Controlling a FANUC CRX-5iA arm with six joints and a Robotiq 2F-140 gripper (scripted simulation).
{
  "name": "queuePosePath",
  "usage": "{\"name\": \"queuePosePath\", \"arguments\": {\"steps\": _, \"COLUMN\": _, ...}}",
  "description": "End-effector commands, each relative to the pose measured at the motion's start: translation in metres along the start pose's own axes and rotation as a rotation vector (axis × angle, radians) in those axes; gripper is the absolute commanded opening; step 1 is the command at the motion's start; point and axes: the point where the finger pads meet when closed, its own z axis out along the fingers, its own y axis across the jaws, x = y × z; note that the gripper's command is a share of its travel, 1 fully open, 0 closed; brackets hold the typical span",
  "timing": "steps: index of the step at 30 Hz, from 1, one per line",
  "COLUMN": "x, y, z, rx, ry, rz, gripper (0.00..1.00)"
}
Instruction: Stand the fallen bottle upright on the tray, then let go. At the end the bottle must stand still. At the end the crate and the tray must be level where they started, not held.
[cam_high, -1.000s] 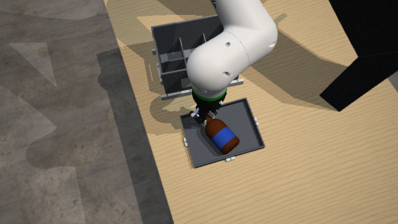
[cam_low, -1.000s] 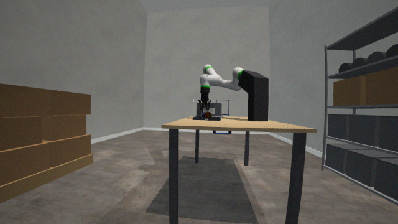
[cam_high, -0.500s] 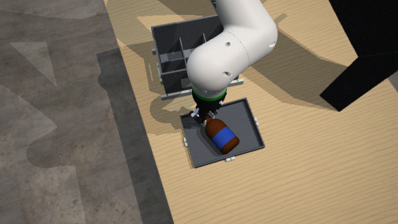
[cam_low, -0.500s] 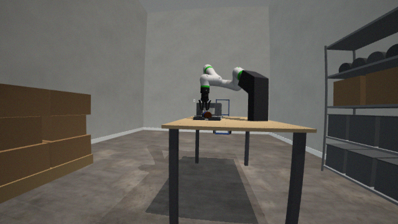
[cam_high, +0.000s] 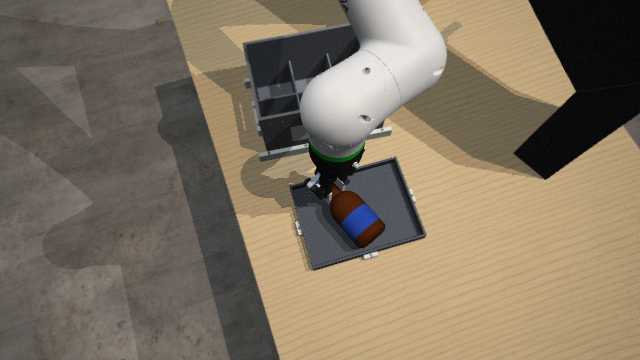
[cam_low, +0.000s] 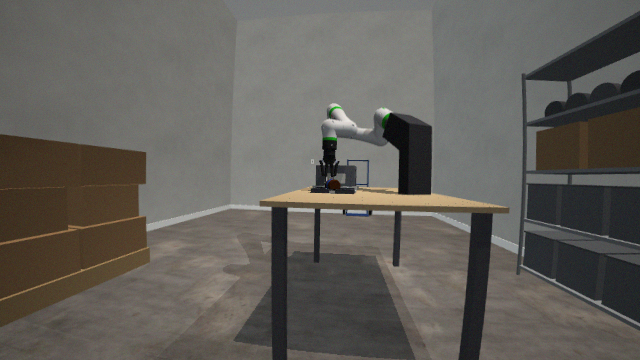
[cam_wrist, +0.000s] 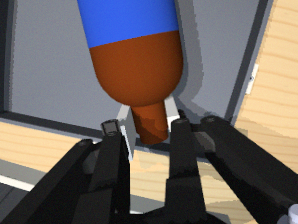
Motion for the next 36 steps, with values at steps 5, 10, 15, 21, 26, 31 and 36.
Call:
{"name": "queuePosePath", "arguments": {"steps": 5, "x": 0.000, "y": 0.000, "z": -0.002, "rx": 0.000, "ry": 0.000, "rz": 0.000, "gripper": 0.00}}
{"name": "queuePosePath", "arguments": {"steps": 10, "x": 0.000, "y": 0.000, "z": -0.005, "rx": 0.000, "ry": 0.000, "rz": 0.000, "gripper": 0.00}}
{"name": "queuePosePath", "arguments": {"steps": 15, "x": 0.000, "y": 0.000, "z": -0.007, "rx": 0.000, "ry": 0.000, "rz": 0.000, "gripper": 0.00}}
{"name": "queuePosePath", "arguments": {"steps": 21, "x": 0.000, "y": 0.000, "z": -0.012, "rx": 0.000, "ry": 0.000, "rz": 0.000, "gripper": 0.00}}
{"name": "queuePosePath", "arguments": {"steps": 26, "x": 0.000, "y": 0.000, "z": -0.017, "rx": 0.000, "ry": 0.000, "rz": 0.000, "gripper": 0.00}}
{"name": "queuePosePath", "arguments": {"steps": 31, "x": 0.000, "y": 0.000, "z": -0.021, "rx": 0.000, "ry": 0.000, "rz": 0.000, "gripper": 0.00}}
{"name": "queuePosePath", "arguments": {"steps": 36, "x": 0.000, "y": 0.000, "z": -0.026, "rx": 0.000, "ry": 0.000, "rz": 0.000, "gripper": 0.00}}
